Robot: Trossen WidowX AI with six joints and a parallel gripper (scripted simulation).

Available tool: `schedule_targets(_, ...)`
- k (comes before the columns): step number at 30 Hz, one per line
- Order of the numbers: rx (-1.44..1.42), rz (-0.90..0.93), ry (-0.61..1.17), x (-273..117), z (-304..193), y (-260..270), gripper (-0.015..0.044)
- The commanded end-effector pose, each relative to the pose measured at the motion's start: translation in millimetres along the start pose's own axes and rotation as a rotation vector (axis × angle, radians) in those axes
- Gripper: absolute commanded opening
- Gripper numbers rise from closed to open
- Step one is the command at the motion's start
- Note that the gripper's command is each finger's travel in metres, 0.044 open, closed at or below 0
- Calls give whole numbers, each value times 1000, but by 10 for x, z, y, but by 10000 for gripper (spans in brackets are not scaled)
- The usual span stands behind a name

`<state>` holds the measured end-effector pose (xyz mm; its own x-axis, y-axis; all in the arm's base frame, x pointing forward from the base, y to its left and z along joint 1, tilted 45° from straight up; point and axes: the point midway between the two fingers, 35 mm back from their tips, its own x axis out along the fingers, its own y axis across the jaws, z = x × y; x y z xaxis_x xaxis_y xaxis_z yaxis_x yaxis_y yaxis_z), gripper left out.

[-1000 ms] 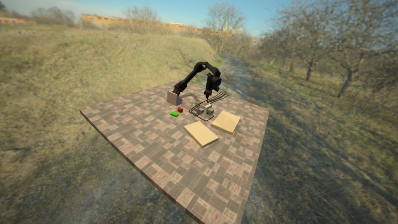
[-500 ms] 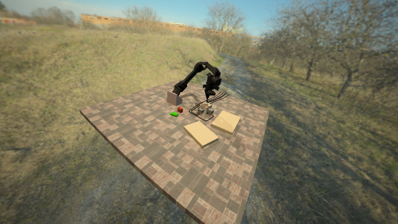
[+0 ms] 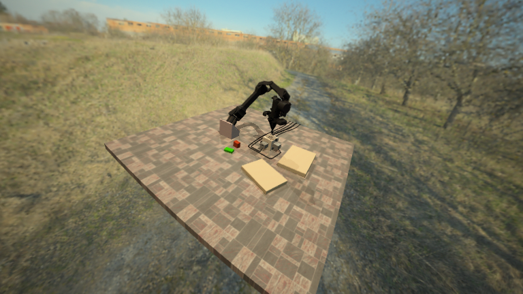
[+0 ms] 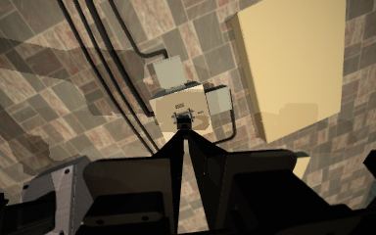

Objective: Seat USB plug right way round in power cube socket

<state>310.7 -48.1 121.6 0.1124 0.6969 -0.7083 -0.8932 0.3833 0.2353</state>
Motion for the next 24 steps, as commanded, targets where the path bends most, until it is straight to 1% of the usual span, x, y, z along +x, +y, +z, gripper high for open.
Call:
schedule_targets(1, -93, 0, 0, 1, -1, 1, 0)
schedule_targets(11, -337, 1, 0, 2, -1, 1, 0)
schedule_targets(24, -338, 0, 0, 1, 0, 1, 0)
